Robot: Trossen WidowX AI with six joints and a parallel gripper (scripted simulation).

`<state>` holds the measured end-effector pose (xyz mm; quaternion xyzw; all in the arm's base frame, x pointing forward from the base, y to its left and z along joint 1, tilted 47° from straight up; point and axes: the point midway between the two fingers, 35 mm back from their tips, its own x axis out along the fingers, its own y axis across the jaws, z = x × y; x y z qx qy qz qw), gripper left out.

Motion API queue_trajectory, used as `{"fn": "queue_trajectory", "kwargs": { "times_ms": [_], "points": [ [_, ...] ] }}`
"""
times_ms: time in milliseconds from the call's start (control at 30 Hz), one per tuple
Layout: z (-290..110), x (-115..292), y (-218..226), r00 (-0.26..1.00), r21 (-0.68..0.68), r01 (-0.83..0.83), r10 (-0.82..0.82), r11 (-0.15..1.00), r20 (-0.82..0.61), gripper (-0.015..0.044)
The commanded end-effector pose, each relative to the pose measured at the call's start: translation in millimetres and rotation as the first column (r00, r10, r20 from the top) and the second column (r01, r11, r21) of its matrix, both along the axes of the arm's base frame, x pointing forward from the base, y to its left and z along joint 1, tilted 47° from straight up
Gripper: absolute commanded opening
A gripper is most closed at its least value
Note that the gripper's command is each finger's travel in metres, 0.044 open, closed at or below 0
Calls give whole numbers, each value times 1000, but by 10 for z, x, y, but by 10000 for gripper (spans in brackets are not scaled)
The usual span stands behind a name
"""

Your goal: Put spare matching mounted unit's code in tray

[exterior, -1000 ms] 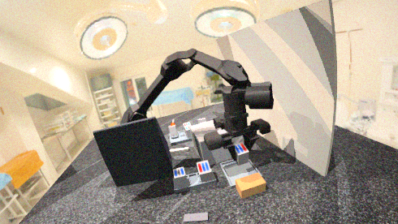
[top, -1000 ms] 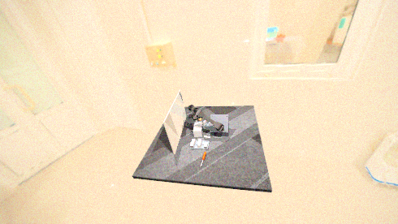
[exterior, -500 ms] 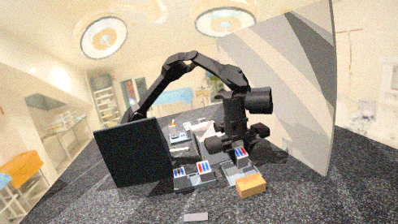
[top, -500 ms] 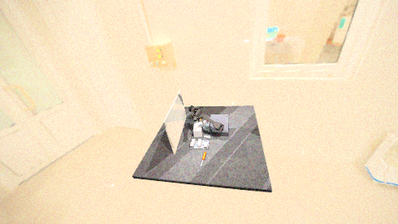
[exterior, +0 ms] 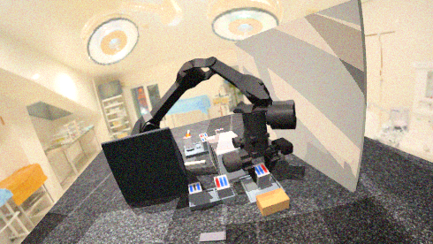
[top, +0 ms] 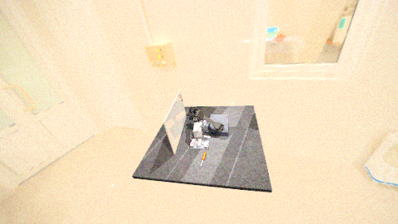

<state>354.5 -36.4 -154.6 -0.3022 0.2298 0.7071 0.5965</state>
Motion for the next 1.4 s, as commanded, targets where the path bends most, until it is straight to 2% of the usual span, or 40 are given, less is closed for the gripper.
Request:
{"fn": "queue_trajectory", "kwargs": {
  "times_ms": [0,567,800,1367],
  "points": [
    [-21,-14,30,1000,5,5,-5,1000,-3,0],
    [13,5,-14,1000,0,0,0,1000,0,440],
    [720,101,-737,1000,0,5,-5,1000,-4,440],
    [706,115,-779,1000,-3,28,-28,1000,8,440]
  ]
}}
